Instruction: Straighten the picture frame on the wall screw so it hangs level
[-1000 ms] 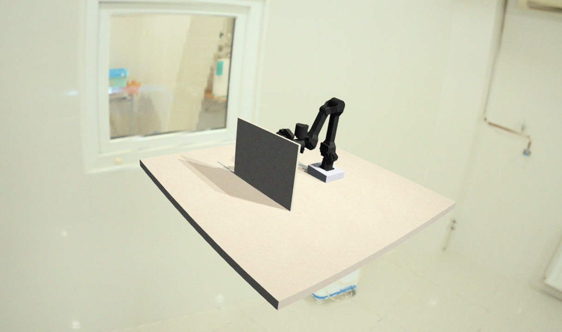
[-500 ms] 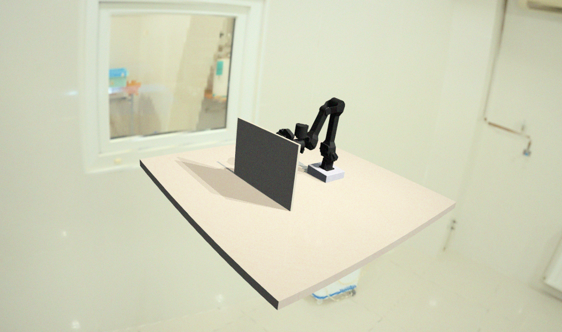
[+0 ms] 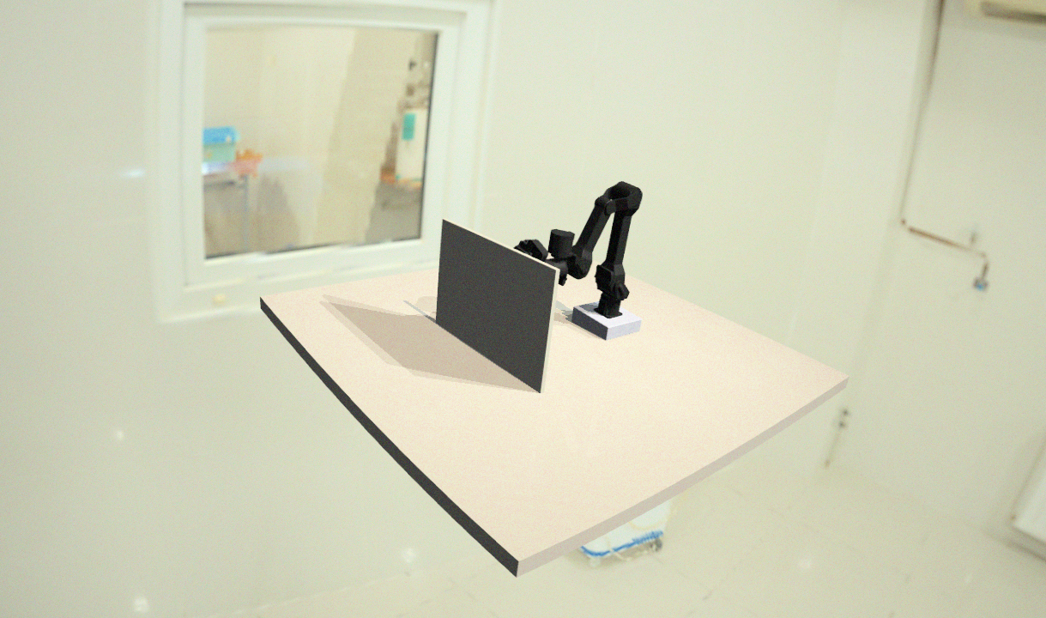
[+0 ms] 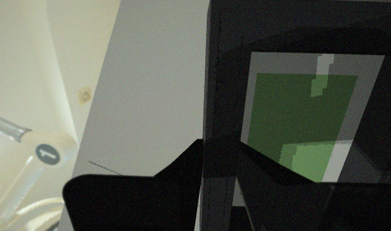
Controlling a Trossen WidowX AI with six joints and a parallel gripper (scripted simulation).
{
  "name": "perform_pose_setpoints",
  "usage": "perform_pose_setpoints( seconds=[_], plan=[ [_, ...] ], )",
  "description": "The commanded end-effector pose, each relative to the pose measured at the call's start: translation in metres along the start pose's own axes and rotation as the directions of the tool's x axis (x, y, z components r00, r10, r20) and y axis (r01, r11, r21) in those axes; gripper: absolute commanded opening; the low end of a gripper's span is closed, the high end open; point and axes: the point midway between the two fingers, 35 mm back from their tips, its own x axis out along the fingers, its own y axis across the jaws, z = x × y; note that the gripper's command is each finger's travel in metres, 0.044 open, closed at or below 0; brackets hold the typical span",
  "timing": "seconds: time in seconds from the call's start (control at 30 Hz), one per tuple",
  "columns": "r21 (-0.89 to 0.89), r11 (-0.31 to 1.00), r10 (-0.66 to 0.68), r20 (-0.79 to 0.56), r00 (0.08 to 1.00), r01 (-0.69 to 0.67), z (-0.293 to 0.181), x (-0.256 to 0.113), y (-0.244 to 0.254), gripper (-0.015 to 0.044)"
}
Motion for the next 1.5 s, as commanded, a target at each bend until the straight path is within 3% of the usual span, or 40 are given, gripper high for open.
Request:
perform_pose_setpoints(
  seconds=[0.0, 1.47],
  plan=[
    [-0.003, 1.000, 0.000, 0.002, 1.000, 0.000, 0.0001, 0.0002, 0.0011, 0.0000],
    [-0.003, 1.000, 0.000, 0.002, 1.000, 0.000, 0.0000, 0.0002, 0.0098, 0.0000]
  ],
)
